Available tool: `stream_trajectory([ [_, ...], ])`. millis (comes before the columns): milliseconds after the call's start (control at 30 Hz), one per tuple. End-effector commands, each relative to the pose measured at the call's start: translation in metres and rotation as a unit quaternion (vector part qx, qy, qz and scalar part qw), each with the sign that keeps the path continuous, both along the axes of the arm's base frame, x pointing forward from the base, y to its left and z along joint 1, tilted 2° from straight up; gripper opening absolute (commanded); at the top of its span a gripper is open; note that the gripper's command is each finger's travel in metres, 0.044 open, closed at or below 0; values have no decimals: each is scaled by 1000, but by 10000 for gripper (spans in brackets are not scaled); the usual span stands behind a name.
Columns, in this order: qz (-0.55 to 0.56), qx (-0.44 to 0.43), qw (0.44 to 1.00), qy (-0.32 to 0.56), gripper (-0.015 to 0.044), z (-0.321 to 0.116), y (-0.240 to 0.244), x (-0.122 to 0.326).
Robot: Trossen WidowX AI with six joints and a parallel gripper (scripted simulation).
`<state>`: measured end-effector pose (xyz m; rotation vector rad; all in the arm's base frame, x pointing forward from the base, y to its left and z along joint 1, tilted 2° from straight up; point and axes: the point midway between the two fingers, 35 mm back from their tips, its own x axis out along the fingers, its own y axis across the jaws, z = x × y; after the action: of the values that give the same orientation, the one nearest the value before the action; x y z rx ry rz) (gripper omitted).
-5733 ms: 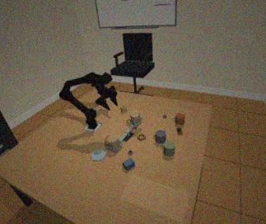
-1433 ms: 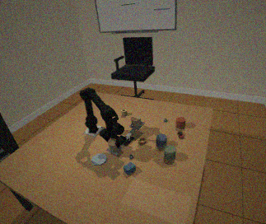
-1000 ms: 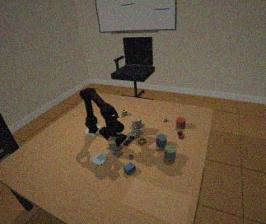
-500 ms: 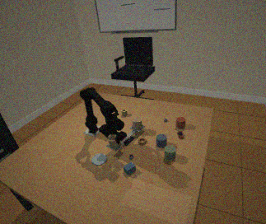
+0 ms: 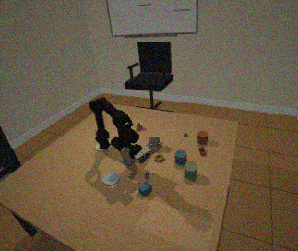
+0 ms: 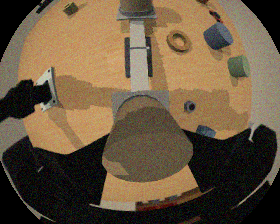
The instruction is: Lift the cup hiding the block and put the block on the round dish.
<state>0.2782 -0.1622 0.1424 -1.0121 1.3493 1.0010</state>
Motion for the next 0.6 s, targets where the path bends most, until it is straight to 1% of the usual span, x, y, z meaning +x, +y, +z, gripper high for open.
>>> stream_trajectory([
  [0,-7,-16,1000,-9,0,12,-8,2],
  [567,-7,-16,1000,-9,0,34,-6,1],
])
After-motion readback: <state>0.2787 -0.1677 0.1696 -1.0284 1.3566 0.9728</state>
